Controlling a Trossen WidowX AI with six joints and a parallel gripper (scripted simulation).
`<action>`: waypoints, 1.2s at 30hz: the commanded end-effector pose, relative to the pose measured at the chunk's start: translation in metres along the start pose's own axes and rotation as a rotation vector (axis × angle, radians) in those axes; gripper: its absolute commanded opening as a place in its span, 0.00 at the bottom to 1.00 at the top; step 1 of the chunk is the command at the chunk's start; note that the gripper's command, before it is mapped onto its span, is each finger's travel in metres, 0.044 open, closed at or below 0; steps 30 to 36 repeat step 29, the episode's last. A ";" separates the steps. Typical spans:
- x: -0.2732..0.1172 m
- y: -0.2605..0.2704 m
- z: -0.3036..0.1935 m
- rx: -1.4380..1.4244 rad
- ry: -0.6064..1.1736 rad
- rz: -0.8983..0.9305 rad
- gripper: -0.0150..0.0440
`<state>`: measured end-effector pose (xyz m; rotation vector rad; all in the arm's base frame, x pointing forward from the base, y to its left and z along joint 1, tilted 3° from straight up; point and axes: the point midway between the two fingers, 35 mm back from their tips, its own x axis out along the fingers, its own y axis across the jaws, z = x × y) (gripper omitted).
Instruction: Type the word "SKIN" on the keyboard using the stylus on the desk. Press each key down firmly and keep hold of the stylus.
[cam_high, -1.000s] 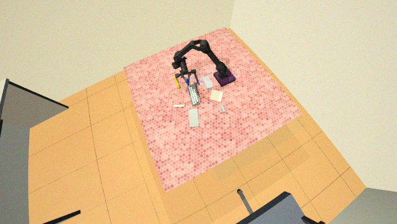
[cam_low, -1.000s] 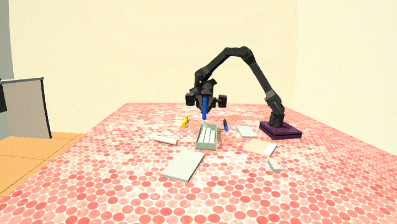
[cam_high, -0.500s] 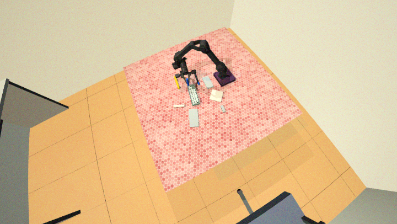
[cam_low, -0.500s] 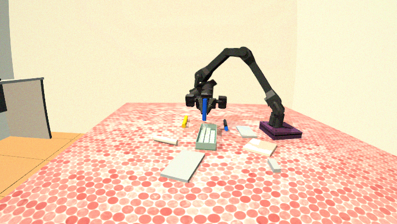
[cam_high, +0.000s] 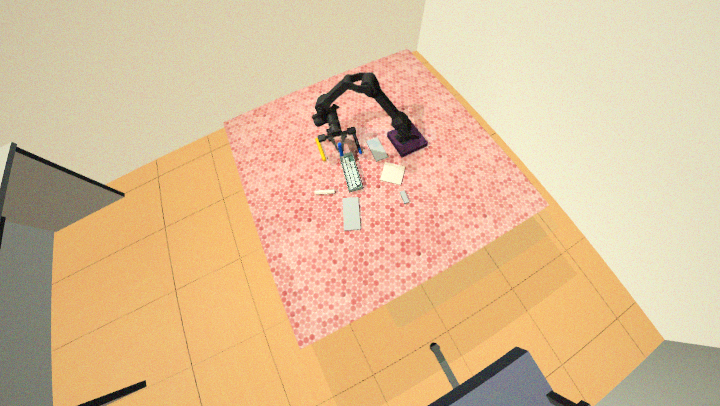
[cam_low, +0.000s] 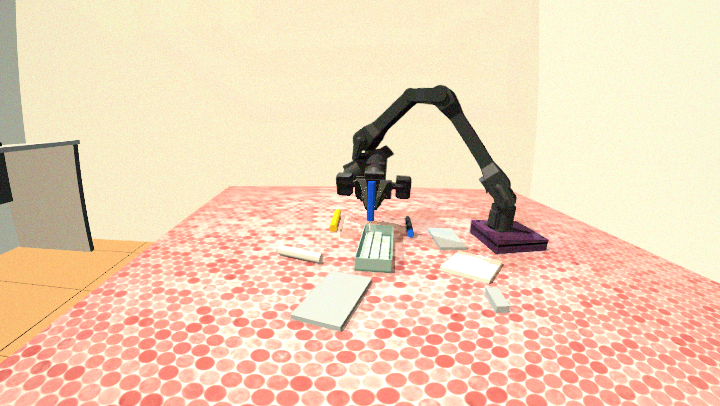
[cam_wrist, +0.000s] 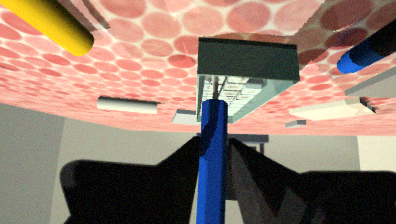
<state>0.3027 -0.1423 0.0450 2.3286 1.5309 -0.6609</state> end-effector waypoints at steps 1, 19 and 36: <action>0.000 -0.001 0.000 -0.005 -0.004 -0.004 0.39; -0.019 -0.001 -0.033 -0.006 -0.004 -0.004 0.39; -0.017 -0.001 -0.030 -0.004 -0.001 -0.003 0.39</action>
